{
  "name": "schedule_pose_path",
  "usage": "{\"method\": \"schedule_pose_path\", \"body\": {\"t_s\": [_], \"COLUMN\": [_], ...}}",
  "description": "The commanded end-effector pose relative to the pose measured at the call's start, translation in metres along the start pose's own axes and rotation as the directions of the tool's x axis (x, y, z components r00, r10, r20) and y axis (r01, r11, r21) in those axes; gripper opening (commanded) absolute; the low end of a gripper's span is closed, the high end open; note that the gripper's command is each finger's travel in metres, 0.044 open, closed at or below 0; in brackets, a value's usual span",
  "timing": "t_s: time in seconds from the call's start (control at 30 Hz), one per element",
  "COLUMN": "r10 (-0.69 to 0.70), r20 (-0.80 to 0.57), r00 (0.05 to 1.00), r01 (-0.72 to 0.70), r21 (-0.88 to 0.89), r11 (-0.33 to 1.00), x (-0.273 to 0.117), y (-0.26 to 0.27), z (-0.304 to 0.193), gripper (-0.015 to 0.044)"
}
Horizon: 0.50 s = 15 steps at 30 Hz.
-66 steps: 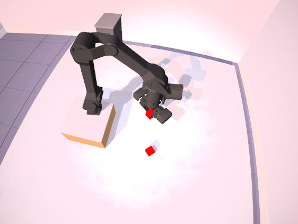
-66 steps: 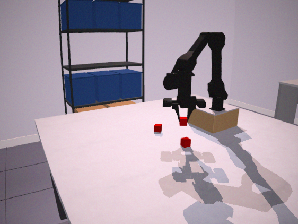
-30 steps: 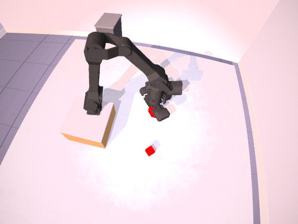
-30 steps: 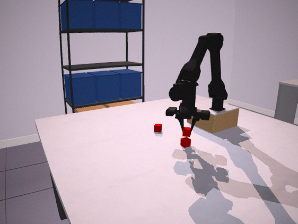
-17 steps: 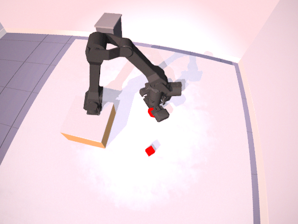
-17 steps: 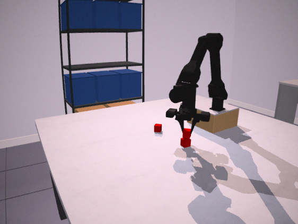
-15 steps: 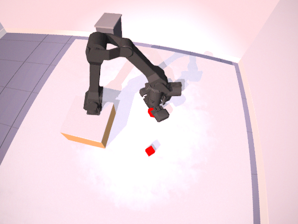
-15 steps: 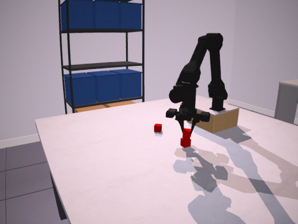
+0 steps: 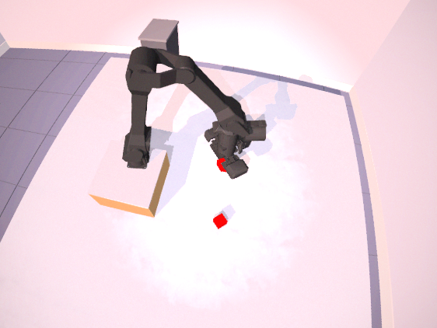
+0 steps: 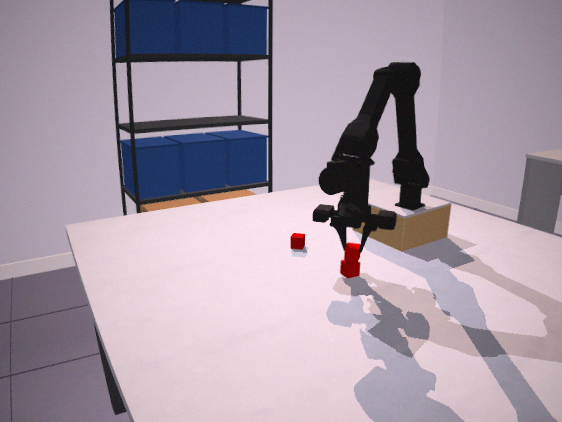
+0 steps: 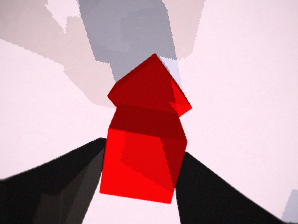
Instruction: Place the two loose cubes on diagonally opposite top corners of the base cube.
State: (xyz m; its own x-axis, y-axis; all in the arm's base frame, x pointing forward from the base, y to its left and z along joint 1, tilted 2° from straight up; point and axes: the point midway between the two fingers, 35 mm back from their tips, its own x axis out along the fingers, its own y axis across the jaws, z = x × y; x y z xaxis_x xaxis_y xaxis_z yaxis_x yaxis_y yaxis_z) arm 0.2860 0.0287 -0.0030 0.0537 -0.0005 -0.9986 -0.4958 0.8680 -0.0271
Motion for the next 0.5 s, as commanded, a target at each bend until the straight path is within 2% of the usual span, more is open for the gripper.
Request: {"method": "schedule_pose_path", "body": {"t_s": [0.0, 0.47], "r10": [-0.006, 0.0], "r20": [-0.001, 0.0], "r00": [1.0, 1.0], "r01": [0.006, 0.0], "r21": [0.0, 0.0], "r11": [1.0, 1.0], "x": [0.0, -0.018], "y": [-0.001, 0.0], "z": [0.0, 0.0], "gripper": [0.0205, 0.0205]}}
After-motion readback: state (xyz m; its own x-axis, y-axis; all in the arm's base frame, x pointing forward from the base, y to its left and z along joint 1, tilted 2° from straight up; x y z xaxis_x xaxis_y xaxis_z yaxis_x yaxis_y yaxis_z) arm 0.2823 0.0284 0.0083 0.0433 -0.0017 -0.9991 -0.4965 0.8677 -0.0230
